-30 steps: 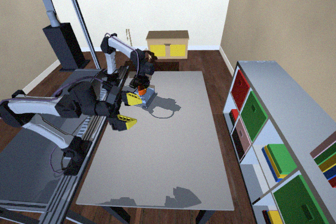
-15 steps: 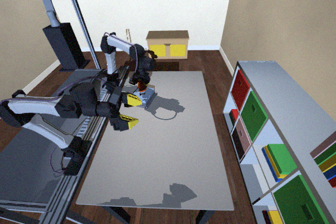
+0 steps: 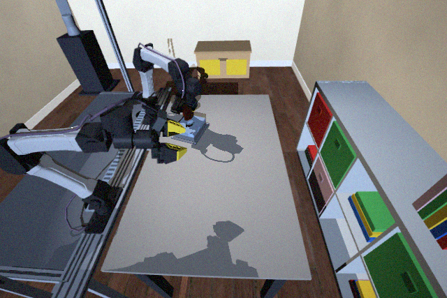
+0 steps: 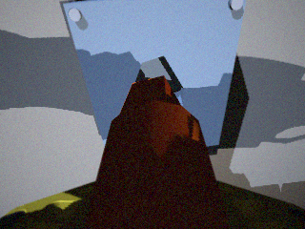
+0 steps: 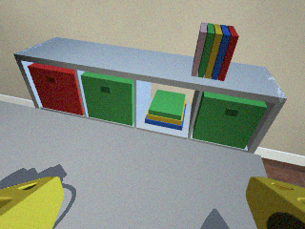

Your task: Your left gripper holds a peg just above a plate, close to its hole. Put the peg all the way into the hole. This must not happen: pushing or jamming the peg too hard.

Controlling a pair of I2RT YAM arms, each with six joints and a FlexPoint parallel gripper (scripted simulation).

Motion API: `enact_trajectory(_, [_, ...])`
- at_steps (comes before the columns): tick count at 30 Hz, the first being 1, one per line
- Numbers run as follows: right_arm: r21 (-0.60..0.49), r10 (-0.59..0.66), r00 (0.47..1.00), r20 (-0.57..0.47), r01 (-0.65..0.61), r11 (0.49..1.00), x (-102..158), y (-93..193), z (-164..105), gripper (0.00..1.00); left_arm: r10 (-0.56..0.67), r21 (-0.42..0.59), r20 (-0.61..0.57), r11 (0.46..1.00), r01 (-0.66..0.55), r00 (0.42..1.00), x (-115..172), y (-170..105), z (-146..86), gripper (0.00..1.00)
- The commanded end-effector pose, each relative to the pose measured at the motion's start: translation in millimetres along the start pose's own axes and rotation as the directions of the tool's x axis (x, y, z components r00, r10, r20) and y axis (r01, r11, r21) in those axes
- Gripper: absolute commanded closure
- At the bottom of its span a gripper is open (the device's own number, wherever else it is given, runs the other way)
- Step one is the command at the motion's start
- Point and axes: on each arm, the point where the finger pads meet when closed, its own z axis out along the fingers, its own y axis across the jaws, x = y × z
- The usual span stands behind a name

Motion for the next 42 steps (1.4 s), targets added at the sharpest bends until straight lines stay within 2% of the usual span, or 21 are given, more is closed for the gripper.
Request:
enact_trajectory(1, [-0.089, 0.001, 1.0, -0.014, -0.002, 0.996, 0, 40, -20, 0.0, -0.067, -0.035, -0.068, 0.997, 0.064, 0.995, 5, -2, -3, 0.66])
enact_trajectory(3, [-0.089, 0.001, 1.0, -0.014, -0.002, 0.996, 0, 40, -20, 0.0, -0.067, -0.035, -0.068, 0.997, 0.064, 0.995, 5, -2, -3, 0.66])
enact_trajectory(8, [-0.266, -0.035, 0.998, -0.057, 0.018, 0.964, 14, 104, -47, 0.0, -0.047, -0.014, -0.064, 0.999, 0.046, 0.997, 2, -6, -1, 0.66])
enact_trajectory(13, [-0.451, -0.091, 0.993, -0.075, 0.048, 0.891, 28, 163, -88, 0.0, -0.069, -0.075, -0.047, 0.995, 0.065, 0.997, 4, 4, 1, 0.66])
enact_trajectory(18, [-0.589, -0.143, 0.987, -0.073, 0.073, 0.805, 40, 200, -128, 0.0, -0.078, -0.074, -0.056, 0.995, 0.074, 0.995, 3, 4, 22, 0.66])
enact_trajectory(20, [-0.589, -0.143, 0.987, -0.073, 0.073, 0.805, 40, 200, -128, 0.0, -0.078, -0.074, -0.056, 0.995, 0.074, 0.995, 3, 4, 22, 0.66])
enact_trajectory(25, [-0.674, -0.179, 0.982, -0.062, 0.091, 0.733, 49, 220, -157, 0.0, -0.062, -0.029, -0.07, 0.998, 0.061, 0.996, 2, -3, 35, 0.66])
enact_trajectory(29, [-0.713, -0.192, 0.98, -0.05, 0.1, 0.694, 52, 228, -172, 0.0, -0.061, -0.024, -0.071, 0.998, 0.06, 0.996, 2, -4, 35, 0.66])
enact_trajectory(37, [-0.724, -0.183, 0.983, -0.031, 0.103, 0.682, 47, 231, -176, 0.0, -0.069, -0.028, -0.068, 0.997, 0.067, 0.995, 5, -6, 27, 0.66])
enact_trajectory(42, [-0.724, -0.185, 0.982, -0.029, 0.107, 0.681, 47, 231, -176, 0.0, -0.048, -0.067, -0.05, 0.997, 0.045, 0.998, -4, 3, 21, 0.66])
